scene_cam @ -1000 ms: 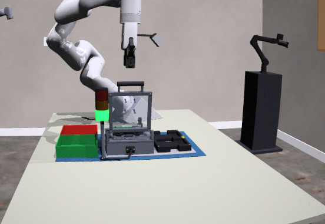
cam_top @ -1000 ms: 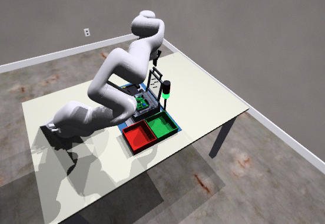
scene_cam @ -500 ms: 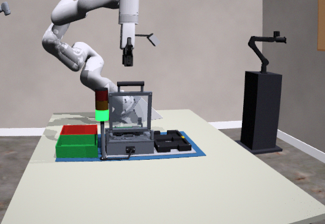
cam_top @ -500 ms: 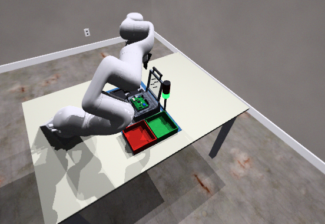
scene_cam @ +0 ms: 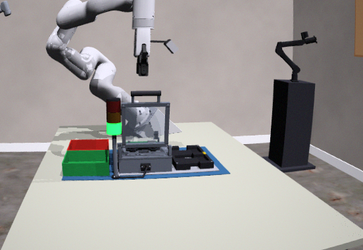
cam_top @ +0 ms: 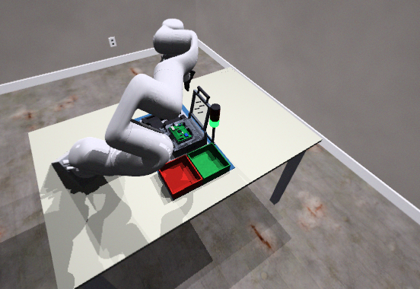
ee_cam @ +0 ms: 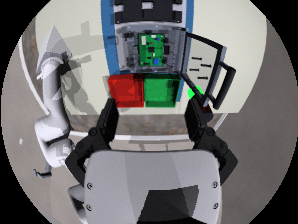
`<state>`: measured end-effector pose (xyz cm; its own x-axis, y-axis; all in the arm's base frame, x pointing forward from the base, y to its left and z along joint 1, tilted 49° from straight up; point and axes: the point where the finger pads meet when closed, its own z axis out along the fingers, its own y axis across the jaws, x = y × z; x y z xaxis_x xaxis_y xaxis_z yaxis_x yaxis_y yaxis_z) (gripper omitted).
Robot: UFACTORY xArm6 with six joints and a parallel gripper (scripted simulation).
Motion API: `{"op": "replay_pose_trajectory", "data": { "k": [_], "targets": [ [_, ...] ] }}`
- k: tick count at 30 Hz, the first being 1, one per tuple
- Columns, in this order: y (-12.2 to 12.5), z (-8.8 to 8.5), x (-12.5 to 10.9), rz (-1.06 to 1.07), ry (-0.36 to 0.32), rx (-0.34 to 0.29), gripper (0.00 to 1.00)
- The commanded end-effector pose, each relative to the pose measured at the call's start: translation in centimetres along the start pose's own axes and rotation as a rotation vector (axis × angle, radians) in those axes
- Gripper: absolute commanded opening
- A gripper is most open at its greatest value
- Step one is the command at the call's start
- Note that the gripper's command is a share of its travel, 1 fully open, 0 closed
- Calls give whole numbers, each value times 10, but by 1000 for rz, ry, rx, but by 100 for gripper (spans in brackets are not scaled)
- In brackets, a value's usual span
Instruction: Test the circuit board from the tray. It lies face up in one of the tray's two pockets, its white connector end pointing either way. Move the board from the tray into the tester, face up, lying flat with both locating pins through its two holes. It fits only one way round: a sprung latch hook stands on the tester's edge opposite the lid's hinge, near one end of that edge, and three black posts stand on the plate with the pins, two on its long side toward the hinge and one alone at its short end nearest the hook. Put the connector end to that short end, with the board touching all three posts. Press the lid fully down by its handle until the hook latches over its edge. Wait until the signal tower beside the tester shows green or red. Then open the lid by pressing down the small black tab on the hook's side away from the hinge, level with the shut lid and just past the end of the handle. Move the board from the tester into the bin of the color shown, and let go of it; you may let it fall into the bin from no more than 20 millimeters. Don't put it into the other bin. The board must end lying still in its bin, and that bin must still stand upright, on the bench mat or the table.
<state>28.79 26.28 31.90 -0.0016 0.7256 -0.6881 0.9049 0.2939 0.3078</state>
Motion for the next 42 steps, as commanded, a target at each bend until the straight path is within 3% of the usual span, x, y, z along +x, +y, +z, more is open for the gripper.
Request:
{"op": "replay_pose_trajectory", "data": {
  "k": [1,3,6,18,20,30,35,42],
  "targets": [
    [0,15,0,1,2,-2,100],
    [0,15,0,1,2,-2,100],
    [0,28,0,1,2,-2,100],
    [1,106,0,1,2,-2,100],
    [1,106,0,1,2,-2,100],
    [1,165,0,1,2,-2,100],
    [1,183,0,1,2,-2,100],
    [1,190,1,1,2,-2,100]
  ]
}}
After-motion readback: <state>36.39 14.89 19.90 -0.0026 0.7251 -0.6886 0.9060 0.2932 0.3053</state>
